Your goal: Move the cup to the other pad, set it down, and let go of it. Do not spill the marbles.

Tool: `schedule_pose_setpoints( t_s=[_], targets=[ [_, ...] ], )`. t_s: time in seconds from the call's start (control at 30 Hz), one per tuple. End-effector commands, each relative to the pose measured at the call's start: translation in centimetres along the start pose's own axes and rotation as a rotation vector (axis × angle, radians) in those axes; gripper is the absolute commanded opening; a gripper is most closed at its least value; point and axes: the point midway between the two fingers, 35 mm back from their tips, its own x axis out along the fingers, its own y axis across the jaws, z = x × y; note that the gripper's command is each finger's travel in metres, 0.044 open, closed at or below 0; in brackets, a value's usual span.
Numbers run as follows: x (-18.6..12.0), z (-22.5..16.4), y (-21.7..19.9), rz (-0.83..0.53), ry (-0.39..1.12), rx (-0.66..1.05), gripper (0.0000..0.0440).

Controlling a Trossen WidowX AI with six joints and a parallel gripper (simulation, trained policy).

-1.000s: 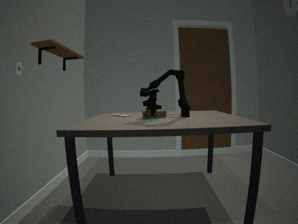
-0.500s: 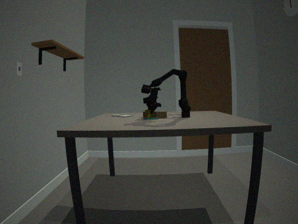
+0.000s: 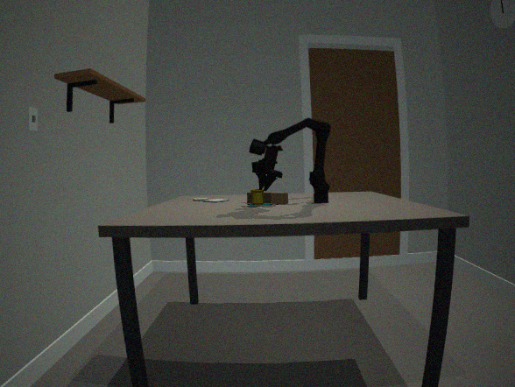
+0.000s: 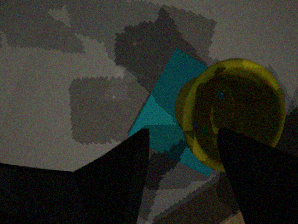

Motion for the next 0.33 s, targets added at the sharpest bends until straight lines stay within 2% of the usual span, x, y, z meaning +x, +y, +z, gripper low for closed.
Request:
schedule_pose_setpoints(
  t_s=[0.0,0.17,0.3],
  targets=[
    [-1.1,0.0,0.0,0.001,-0.028,0.013,0.0214],
    [-2.7,0.3,-0.3,-0.011,-0.076,0.023,0.0257],
    [-3.9,0.5,-0.7,-0.022,-0.104,0.036,0.0346]
  ],
)
